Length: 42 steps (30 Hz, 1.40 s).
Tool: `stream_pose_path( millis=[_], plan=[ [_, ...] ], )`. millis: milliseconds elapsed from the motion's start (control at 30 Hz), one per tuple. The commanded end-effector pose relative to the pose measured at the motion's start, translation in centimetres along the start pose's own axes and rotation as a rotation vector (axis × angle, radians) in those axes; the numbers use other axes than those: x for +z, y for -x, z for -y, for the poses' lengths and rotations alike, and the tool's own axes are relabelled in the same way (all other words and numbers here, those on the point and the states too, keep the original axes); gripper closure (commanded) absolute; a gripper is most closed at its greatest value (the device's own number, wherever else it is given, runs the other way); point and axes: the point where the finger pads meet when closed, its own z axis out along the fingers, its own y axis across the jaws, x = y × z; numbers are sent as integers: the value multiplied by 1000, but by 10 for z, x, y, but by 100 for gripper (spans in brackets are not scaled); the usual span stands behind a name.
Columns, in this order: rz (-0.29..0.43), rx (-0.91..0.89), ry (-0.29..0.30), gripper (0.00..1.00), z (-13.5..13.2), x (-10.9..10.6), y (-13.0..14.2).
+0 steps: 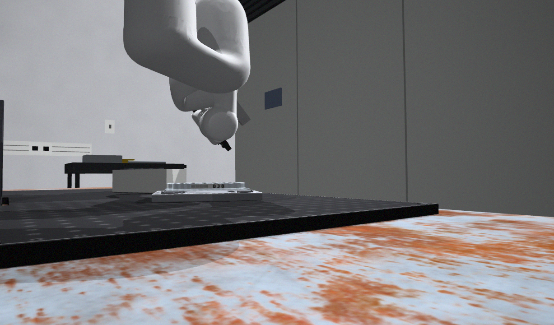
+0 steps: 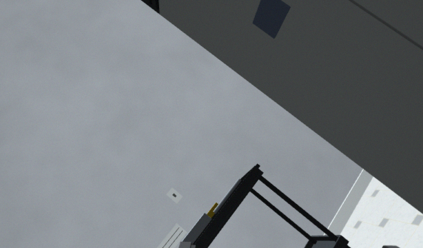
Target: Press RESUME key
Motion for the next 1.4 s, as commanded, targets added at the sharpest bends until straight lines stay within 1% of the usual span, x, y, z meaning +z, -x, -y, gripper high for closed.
stream_pose_path(
  millis=[0,533,567,600,667,700,733,800,833,867,900,967,1033,1100,1167,1200,1267,1333,1367],
  plan=[
    [-3,-3,-4,0,3,1,-3],
    [-3,-3,-4,0,3,1,-3],
    [15,-4,-33,100,8,3,-3],
    [24,-5,-47,100,12,5,-3],
    [24,-5,-47,100,20,7,-4],
    [46,-3,-71,100,25,9,-3],
    [57,-2,-83,100,30,11,-2],
    [57,-2,-83,100,35,12,-1],
    [82,0,-106,100,39,14,0],
    [96,1,-118,100,44,15,1],
    [96,1,-118,100,49,17,3],
    [139,5,-151,100,58,19,6],
    [139,5,-151,100,64,20,8],
    [139,5,-151,100,64,20,8],
    [188,10,-180,100,73,22,12],
    [188,10,-180,100,78,23,14],
    [240,16,-205,100,86,25,19],
    [240,16,-205,100,92,26,22],
    [272,19,-217,100,97,26,25]
  ],
)
